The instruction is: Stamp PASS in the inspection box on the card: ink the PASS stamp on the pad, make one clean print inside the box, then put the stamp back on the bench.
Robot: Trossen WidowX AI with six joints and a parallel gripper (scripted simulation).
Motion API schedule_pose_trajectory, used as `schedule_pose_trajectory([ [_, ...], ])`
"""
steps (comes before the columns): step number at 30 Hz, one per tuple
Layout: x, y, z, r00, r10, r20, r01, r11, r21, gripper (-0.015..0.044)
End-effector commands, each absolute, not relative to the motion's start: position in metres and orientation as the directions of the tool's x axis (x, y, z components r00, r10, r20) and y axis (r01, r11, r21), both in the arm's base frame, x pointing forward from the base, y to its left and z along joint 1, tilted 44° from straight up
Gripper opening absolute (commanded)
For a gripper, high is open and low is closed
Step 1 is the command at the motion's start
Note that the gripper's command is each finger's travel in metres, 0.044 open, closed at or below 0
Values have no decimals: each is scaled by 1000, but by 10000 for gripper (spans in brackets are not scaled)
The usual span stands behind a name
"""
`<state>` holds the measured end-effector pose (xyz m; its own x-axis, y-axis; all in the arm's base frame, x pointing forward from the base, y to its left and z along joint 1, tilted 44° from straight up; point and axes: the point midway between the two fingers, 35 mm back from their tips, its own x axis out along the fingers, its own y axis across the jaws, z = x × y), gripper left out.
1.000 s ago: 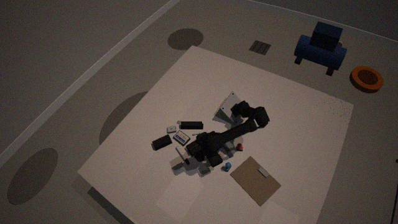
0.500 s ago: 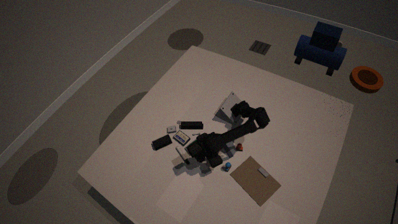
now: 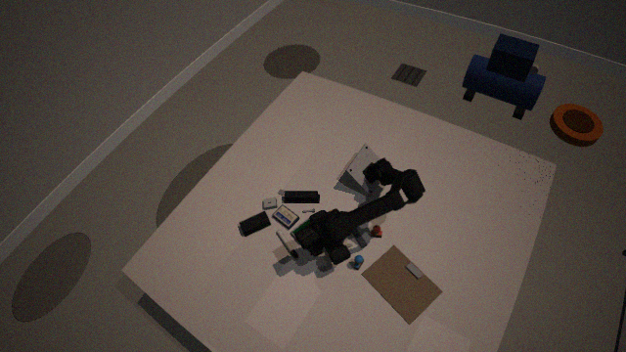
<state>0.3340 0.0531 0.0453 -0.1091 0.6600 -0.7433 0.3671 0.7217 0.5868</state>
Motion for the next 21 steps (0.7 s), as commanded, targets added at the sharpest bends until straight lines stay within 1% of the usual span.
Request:
schedule_pose_trajectory([
  [1, 333, 57, 43, -110, 664, -740, 372, 718, 589, 0],
  [21, 331, 66, 34, -110, 664, -740, 372, 718, 589, 0],
])
